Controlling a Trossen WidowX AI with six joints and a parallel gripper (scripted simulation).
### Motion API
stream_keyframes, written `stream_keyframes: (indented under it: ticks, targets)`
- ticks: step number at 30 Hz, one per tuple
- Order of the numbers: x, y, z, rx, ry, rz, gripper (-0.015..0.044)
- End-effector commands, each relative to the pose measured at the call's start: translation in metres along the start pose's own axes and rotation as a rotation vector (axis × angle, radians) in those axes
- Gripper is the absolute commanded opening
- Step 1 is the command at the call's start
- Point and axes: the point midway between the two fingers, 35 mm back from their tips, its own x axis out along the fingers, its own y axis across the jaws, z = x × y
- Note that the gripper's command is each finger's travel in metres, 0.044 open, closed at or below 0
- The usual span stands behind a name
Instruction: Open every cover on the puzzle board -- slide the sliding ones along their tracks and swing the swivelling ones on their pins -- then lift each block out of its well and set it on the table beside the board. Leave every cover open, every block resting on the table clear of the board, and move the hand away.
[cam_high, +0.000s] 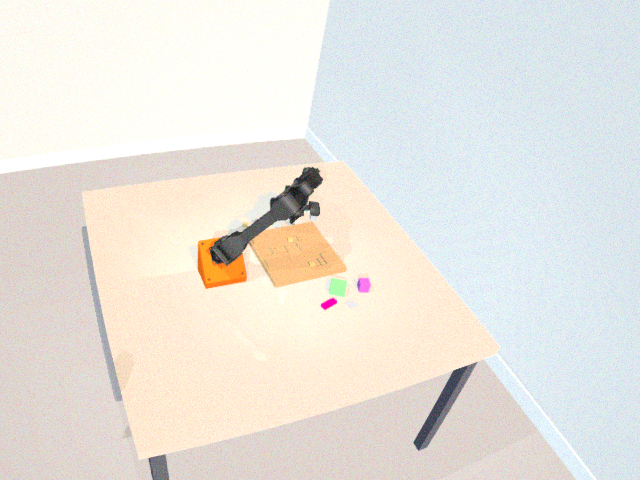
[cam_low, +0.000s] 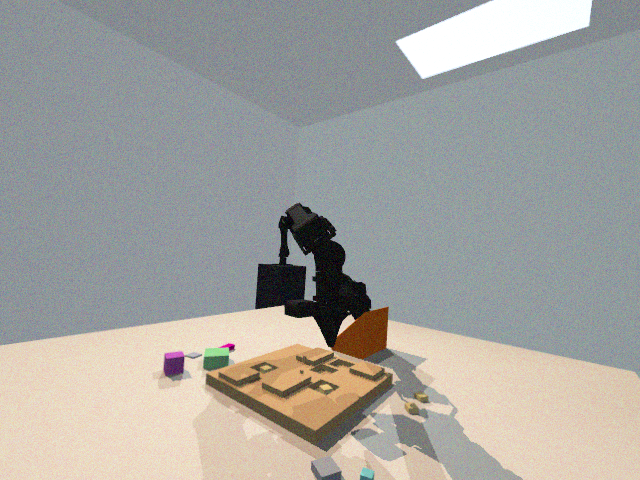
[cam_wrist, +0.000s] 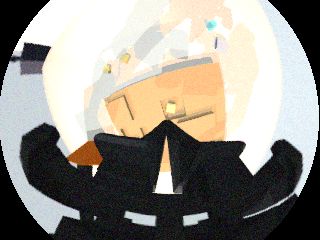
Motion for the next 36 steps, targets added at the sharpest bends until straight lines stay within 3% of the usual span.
stream_keyframes:
  ticks: [1, 6, 26, 36]
  targets:
    - [0.001, -0.014, -0.019, -0.030, 0.013, -0.005, 0.0000]
    - [0.000, -0.026, -0.034, 0.043, 0.019, -0.014, 0.0000]
    - [0.001, -0.076, -0.134, 1.337, 0.050, -0.104, 0.0000]
    - [0.003, -0.078, -0.138, 1.382, 0.050, -0.109, 0.0000]
